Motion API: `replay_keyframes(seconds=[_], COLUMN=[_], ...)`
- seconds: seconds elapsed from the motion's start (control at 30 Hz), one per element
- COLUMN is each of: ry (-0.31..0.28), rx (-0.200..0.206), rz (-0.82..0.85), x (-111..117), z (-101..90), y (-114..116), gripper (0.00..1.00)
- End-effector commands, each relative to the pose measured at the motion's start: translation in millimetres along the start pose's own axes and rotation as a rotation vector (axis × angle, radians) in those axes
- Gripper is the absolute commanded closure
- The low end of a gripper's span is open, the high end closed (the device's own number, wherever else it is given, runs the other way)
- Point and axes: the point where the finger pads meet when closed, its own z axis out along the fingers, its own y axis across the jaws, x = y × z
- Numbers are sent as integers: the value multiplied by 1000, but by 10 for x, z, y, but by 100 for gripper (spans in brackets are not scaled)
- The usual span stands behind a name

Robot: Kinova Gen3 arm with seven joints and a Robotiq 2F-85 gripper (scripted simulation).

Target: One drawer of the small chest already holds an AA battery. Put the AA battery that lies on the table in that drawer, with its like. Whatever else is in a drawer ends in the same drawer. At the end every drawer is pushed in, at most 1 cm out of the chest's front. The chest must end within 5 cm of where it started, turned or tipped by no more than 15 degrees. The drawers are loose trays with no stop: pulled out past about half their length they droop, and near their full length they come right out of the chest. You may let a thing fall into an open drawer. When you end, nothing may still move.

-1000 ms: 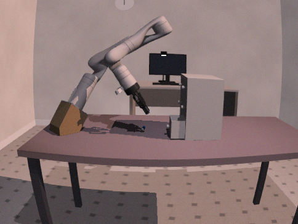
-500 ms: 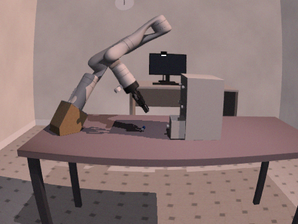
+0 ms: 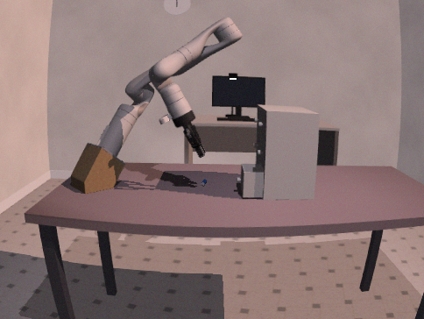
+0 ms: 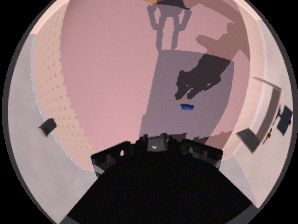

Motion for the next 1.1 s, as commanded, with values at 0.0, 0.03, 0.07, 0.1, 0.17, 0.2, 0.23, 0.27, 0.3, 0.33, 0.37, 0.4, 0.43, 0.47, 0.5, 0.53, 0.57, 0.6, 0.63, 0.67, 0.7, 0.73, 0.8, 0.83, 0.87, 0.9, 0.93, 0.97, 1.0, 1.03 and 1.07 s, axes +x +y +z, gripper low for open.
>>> replay_keyframes(seconds=[0.0,0.03,0.07,0.1,0.17,0.2,0.23,0.27,0.3,0.33,0.37,0.4,0.43,0.47,0.5,0.53,0.57,0.6,0.63,0.67,0.7,0.73,0.8,0.83,0.87,0.9,0.93,0.97,1.0,1.03,1.07], ry=[19,36,53,70,106,106,106,125,143,163,182,201,220,240,259,278,296,315,332,349,366,381,381,396,409,422,433,442,451,458,464], rx=[7,8,9,10,13,13,13,13,14,15,16,18,19,20,21,22,24,24,26,26,27,29,29,29,30,31,32,32,32,33,33], rz=[-35,-34,-34,-33,-32,-32,-32,-32,-31,-30,-30,-29,-29,-28,-28,-27,-26,-26,-25,-25,-24,-24,-24,-23,-23,-23,-22,-22,-22,-21,-21], x=[-103,-96,-89,-82,-67,-67,-67,-59,-51,-43,-35,-27,-19,-11,-3,5,13,21,28,35,42,49,49,55,61,66,70,75,78,81,83], z=[-97,-130,-166,-202,-278,-278,-278,-316,-355,-395,-435,-476,-516,-556,-596,-635,-675,-712,-749,-785,-819,-852,-852,-882,-910,-936,-959,-979,-997,-1012,-1024], y=[10,12,12,13,13,13,13,16,16,17,18,17,20,20,21,22,22,24,24,25,26,26,26,27,28,28,28,29,30,30,30], gripper=[67,67,67,67,67,67,67,67,67,67,67,67,67,67,67,67,67,67,67,67,67,67,67,67,67,67,67,67,67,67,67])
